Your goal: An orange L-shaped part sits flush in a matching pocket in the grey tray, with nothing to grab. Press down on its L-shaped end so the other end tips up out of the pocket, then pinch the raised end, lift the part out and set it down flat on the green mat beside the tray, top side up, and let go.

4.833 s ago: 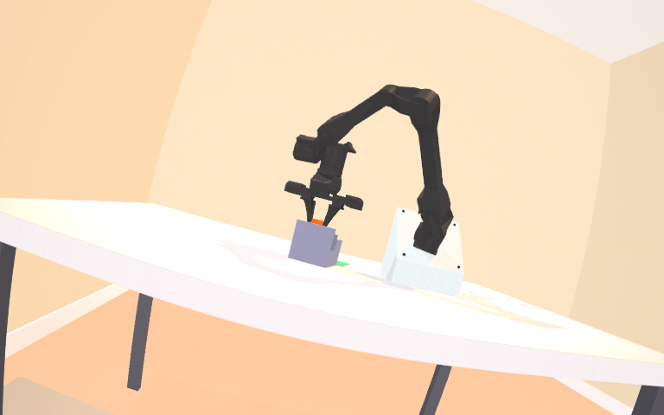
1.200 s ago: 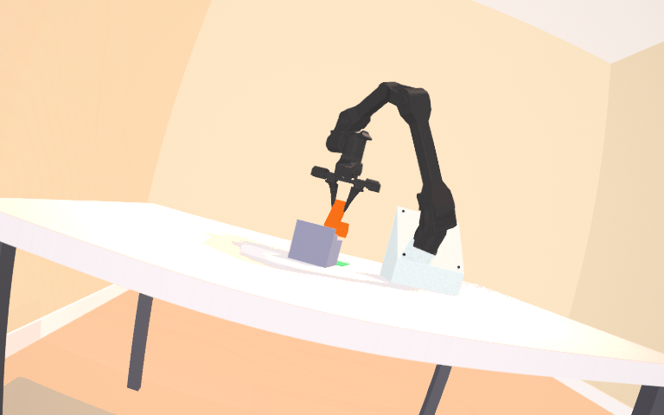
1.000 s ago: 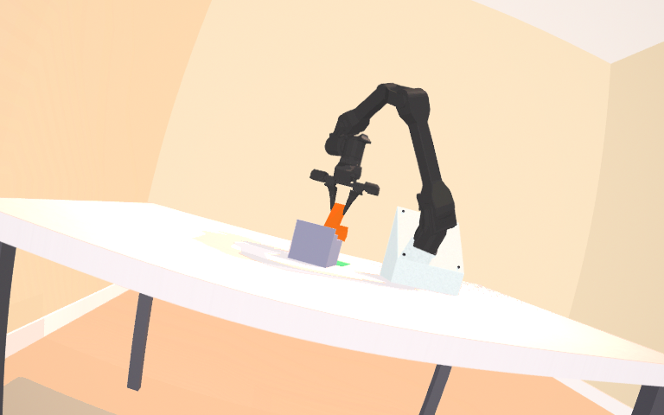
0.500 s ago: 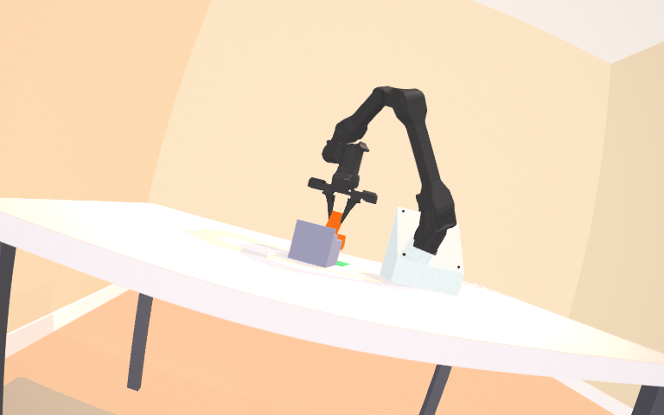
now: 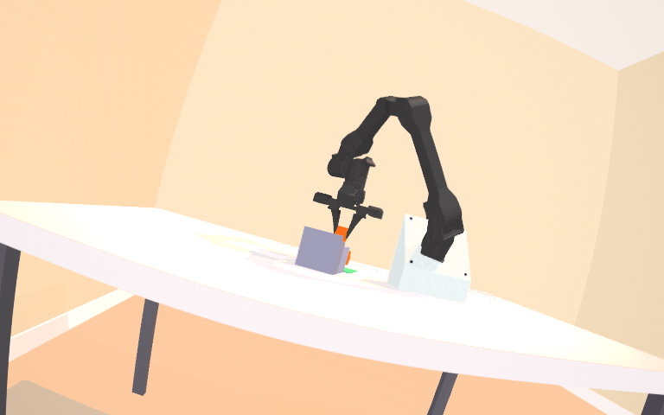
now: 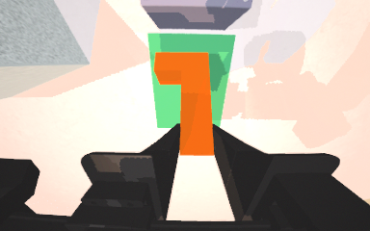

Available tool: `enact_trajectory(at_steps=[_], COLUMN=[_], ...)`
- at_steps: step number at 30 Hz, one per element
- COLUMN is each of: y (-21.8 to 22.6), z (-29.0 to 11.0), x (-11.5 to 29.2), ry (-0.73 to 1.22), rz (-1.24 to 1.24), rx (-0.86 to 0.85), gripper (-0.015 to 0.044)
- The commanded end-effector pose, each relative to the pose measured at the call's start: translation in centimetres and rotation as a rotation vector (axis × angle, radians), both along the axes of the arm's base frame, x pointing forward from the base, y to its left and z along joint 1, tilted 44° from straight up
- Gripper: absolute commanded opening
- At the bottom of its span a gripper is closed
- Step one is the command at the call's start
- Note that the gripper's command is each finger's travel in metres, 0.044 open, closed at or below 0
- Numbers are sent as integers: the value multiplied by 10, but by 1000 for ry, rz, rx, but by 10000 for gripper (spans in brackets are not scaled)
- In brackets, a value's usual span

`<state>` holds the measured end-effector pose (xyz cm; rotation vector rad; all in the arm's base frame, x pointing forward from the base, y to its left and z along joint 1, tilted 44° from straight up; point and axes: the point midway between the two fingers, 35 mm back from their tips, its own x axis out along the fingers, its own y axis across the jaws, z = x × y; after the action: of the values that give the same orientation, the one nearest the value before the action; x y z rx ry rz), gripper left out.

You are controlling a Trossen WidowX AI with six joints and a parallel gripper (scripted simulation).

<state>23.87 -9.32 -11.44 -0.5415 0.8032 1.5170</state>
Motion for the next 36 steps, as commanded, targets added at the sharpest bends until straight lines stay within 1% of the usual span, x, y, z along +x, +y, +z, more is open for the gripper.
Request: enact_trajectory(at_steps=[1,31,36], y=[8,9,9], z=[-7,-8,-8], x=[-4,-4,-4], ry=[14,11,11], rz=[-4,1,1], rx=[11,9,9], gripper=[0,0,131])
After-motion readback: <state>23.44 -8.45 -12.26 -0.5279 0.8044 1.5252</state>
